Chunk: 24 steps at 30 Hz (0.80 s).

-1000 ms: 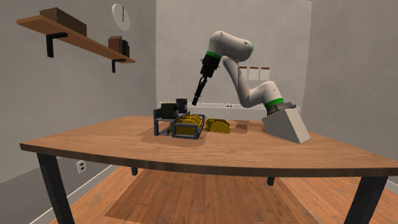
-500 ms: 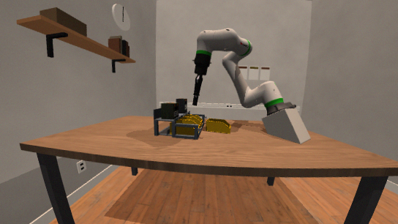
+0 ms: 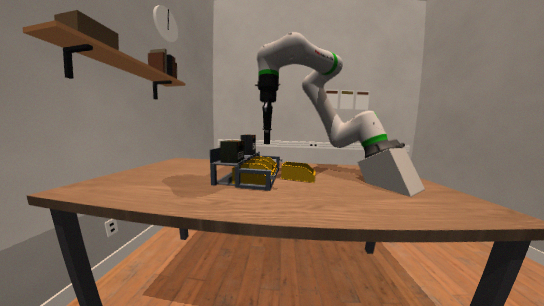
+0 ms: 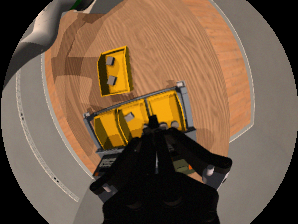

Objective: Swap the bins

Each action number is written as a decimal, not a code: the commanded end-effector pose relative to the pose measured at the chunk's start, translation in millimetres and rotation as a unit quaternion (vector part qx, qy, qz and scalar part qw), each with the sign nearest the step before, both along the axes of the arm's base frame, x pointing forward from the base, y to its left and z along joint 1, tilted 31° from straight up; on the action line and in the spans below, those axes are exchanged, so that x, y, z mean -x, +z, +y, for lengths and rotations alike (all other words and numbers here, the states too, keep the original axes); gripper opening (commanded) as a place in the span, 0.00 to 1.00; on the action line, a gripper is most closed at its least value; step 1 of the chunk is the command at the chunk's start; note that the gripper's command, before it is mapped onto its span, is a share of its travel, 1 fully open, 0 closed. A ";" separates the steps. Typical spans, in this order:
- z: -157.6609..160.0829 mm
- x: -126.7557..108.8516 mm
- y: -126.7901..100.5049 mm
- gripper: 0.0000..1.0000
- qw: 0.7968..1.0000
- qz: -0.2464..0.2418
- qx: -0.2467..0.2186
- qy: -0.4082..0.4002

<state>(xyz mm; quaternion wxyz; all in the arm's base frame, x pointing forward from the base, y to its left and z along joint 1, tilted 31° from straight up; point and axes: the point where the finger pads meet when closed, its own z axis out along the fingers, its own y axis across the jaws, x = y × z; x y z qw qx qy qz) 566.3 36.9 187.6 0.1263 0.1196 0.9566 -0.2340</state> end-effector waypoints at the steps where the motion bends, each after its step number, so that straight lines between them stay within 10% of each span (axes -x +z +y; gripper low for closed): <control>1: 0.4 -0.4 0.9 0.10 1.000 0.001 -0.002 0.000; 13: -0.2 18.6 -3.9 0.10 1.000 -0.004 -0.004 -0.010; 24: -13.7 101.2 -31.8 0.10 0.998 -0.026 -0.013 -0.050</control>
